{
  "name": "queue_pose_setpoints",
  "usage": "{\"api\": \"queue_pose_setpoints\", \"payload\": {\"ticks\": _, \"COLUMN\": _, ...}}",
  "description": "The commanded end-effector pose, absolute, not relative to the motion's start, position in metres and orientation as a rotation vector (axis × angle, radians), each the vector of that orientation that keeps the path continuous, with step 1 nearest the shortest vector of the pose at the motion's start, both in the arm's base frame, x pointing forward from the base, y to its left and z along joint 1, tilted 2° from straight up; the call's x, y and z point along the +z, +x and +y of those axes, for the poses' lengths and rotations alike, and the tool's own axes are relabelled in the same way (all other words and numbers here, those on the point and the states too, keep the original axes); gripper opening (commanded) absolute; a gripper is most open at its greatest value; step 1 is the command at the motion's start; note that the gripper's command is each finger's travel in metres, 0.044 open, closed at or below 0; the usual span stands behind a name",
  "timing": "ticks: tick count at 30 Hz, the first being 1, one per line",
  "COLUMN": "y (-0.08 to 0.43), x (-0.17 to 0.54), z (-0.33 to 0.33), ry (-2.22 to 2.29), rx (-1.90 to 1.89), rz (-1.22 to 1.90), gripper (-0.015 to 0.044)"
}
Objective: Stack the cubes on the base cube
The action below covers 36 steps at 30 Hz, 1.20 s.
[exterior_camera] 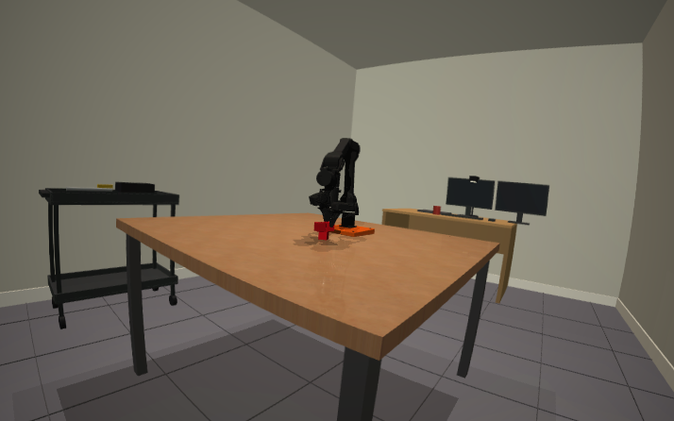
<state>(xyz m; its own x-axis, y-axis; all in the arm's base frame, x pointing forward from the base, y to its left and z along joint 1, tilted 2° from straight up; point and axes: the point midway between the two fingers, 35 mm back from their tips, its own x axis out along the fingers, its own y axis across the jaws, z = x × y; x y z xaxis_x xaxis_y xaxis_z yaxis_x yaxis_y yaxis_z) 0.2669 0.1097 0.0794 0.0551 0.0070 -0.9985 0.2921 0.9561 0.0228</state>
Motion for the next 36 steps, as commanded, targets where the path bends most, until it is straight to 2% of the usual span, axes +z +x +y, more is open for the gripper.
{"api": "queue_pose_setpoints", "payload": {"ticks": 1, "y": 0.268, "x": 0.079, "z": 0.109, "ry": 0.240, "rx": -0.219, "rz": 1.501, "gripper": 0.0105}}
{"api": "queue_pose_setpoints", "payload": {"ticks": 6, "y": 0.268, "x": 0.079, "z": 0.109, "ry": 0.240, "rx": -0.219, "rz": 1.501, "gripper": 0.0105}}
{"api": "queue_pose_setpoints", "payload": {"ticks": 10, "y": 0.268, "x": 0.079, "z": 0.109, "ry": 0.240, "rx": -0.219, "rz": 1.501, "gripper": 0.0205}}
{"api": "queue_pose_setpoints", "payload": {"ticks": 36, "y": 0.265, "x": 0.111, "z": 0.110, "ry": 0.243, "rx": -0.220, "rz": 1.505, "gripper": 0.0205}}
